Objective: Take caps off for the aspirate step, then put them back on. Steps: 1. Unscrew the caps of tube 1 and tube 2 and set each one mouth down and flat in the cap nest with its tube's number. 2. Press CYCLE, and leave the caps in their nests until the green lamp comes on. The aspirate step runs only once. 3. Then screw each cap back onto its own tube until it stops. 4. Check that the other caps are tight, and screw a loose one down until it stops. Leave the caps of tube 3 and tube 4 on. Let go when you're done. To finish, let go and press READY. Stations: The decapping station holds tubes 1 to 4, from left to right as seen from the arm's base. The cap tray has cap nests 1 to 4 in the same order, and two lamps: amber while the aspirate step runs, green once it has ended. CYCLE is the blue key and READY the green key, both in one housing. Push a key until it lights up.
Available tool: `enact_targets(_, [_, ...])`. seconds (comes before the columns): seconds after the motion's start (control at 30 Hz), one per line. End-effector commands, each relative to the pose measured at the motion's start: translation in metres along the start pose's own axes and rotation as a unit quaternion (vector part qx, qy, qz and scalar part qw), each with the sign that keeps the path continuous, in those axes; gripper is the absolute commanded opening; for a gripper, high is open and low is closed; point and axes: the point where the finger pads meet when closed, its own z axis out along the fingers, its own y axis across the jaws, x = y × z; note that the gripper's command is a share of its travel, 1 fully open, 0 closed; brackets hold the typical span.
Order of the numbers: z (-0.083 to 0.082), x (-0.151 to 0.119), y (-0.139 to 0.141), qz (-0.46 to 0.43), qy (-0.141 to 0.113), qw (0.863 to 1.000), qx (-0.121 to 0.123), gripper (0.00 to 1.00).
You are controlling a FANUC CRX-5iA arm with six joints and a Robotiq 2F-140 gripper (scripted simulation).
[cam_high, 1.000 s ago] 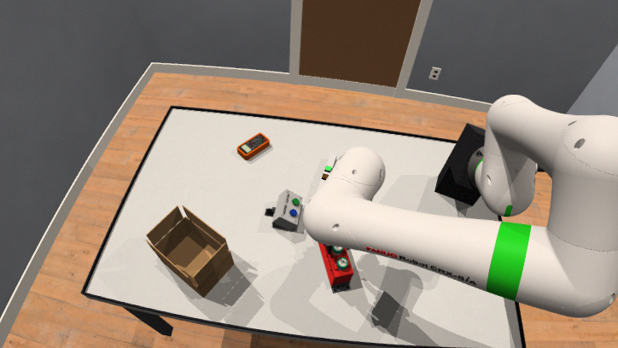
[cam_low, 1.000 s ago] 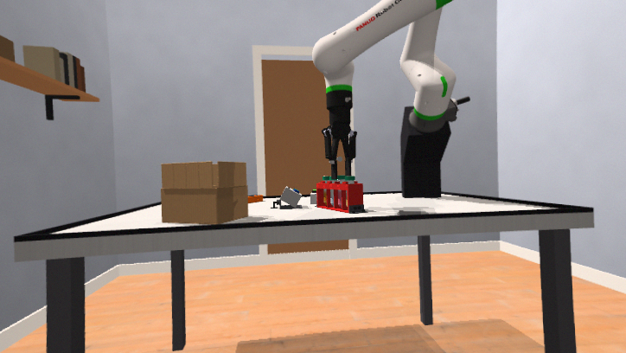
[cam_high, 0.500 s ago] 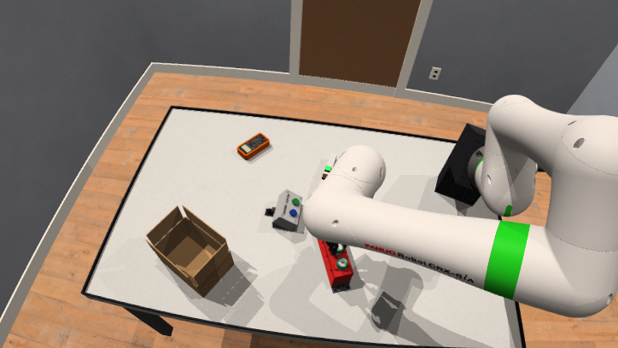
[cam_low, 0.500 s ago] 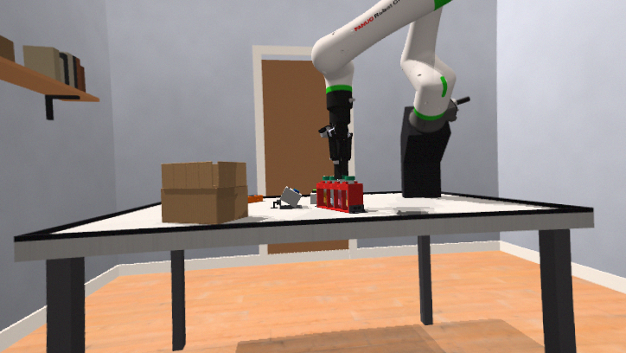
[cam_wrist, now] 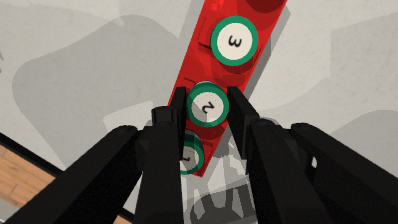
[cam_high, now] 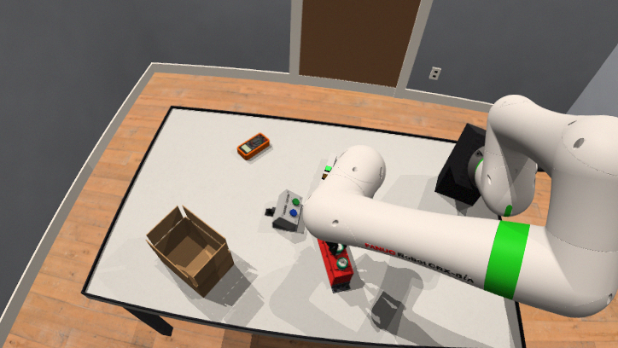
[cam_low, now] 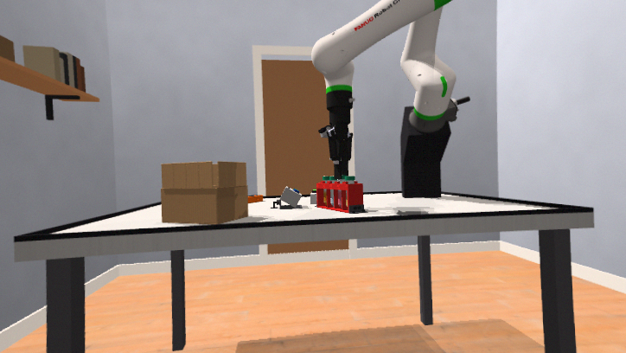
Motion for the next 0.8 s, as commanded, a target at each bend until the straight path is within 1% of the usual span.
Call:
enact_targets(0.0, [-0.0005, 0.0005, -0.0002, 0.060, 0.001, 0.998, 0.000, 0.30])
enact_targets(0.17, [-0.0004, 0.0005, -0.0002, 0.143, 0.001, 0.990, 0.000, 0.30])
enact_targets(0.23, [-0.0004, 0.0005, -0.0002, 0.143, 0.001, 0.990, 0.000, 0.30])
enact_targets(0.33, [-0.0003, 0.0005, -0.0002, 0.192, 0.001, 0.981, 0.000, 0.30])
enact_targets(0.5, [-0.0002, 0.0005, -0.0002, 0.273, 0.001, 0.962, 0.000, 0.30])
enact_targets(0.7, [-0.0001, 0.0005, -0.0002, 0.368, 0.001, 0.930, 0.000, 0.30])
enact_targets(0.73, [-0.0001, 0.0005, -0.0002, 0.376, 0.001, 0.926, 0.000, 0.30])
enact_targets(0.77, [-0.0001, 0.0005, -0.0002, 0.376, 0.001, 0.926, 0.000, 0.30])
